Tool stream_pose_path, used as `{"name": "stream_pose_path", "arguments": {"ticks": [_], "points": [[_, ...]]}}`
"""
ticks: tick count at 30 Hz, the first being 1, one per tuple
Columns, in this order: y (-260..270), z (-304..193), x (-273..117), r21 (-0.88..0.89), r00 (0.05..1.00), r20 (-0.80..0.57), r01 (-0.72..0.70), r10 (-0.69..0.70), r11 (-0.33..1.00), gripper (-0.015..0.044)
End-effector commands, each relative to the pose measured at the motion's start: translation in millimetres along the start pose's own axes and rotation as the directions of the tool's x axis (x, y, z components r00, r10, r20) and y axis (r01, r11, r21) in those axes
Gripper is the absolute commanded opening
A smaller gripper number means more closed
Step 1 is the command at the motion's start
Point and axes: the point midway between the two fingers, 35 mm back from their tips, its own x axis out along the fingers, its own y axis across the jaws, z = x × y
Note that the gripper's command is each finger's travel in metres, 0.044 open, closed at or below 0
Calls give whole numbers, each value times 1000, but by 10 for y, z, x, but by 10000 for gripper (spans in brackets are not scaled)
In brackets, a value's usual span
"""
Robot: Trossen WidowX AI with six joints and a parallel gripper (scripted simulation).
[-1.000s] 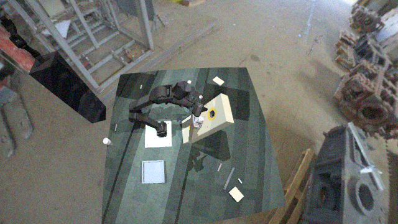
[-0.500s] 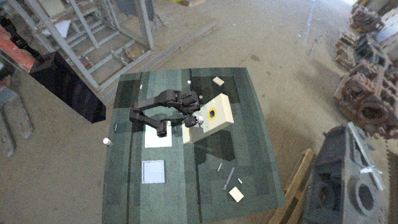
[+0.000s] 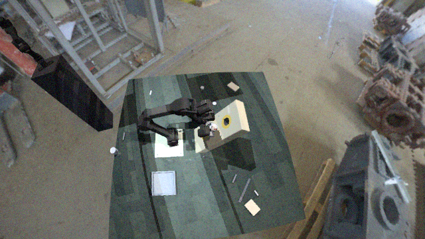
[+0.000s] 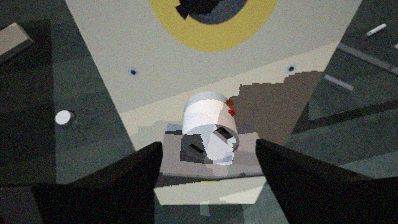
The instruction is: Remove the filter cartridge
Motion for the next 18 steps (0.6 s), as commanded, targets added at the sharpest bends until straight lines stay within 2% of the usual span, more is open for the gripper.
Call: {"name": "stream_pose_path", "arguments": {"ticks": [1, 18], "points": [[-7, -6, 78, 8, 1000, -3, 4, -4, 1000, 305], [-9, -18, 339, 8, 1000, -2, 4, -4, 1000, 305]]}}
